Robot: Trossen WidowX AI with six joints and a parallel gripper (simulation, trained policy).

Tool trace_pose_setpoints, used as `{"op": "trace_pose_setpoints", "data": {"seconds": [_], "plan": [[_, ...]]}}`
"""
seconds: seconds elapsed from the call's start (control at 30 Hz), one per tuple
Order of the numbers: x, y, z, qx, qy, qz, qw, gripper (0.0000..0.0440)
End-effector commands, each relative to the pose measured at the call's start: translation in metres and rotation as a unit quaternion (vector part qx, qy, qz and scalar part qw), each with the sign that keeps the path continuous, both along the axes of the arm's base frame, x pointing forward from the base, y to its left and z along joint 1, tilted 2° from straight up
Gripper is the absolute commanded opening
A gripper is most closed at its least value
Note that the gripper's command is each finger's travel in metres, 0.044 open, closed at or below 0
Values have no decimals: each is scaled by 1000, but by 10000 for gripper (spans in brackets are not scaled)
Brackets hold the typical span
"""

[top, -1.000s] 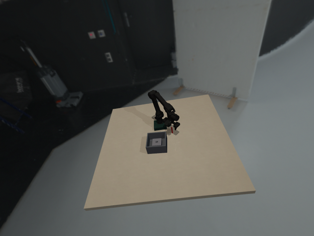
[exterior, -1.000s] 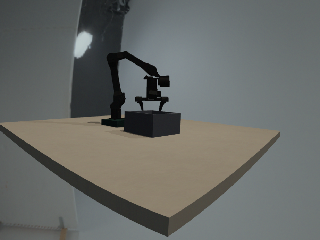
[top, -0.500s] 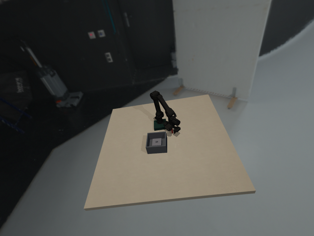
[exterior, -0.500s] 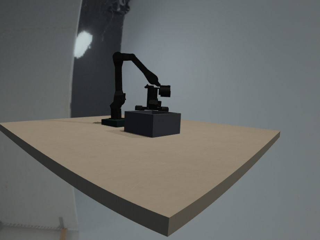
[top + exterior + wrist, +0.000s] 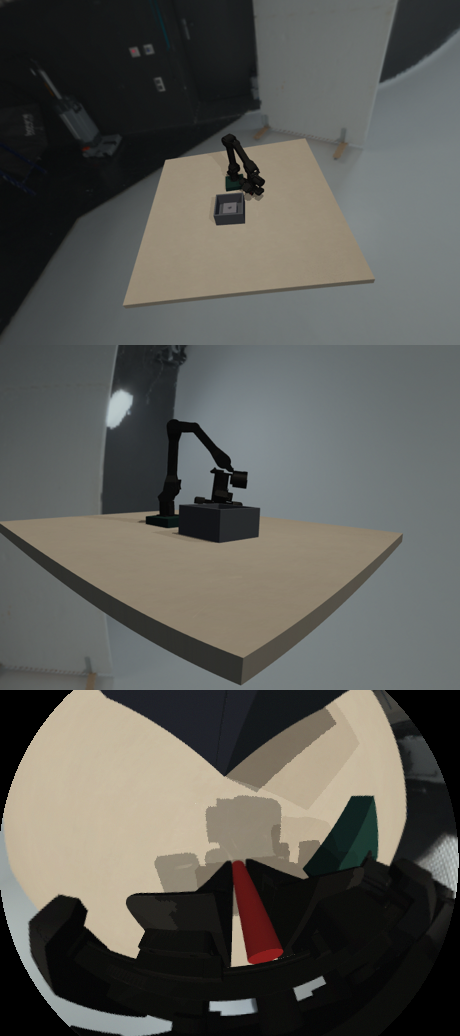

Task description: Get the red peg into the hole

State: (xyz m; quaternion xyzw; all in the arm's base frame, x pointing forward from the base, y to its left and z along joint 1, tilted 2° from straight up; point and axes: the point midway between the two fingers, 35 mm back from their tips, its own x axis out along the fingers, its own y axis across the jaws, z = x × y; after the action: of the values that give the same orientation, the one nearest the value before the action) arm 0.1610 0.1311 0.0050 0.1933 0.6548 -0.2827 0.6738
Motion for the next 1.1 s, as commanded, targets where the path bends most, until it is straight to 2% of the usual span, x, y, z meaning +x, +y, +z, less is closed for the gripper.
{"op": "trace_pose_setpoints", "data": {"seconds": [0.0, 0.37, 0.63, 1.07], "plan": [[12, 1, 14, -2, -20, 5, 1000, 0], [38, -6, 63, -11, -73, -1, 997, 0], [61, -18, 101, -19, -110, -32, 993, 0], [99, -62, 122, -42, -145, -102, 983, 0]]}}
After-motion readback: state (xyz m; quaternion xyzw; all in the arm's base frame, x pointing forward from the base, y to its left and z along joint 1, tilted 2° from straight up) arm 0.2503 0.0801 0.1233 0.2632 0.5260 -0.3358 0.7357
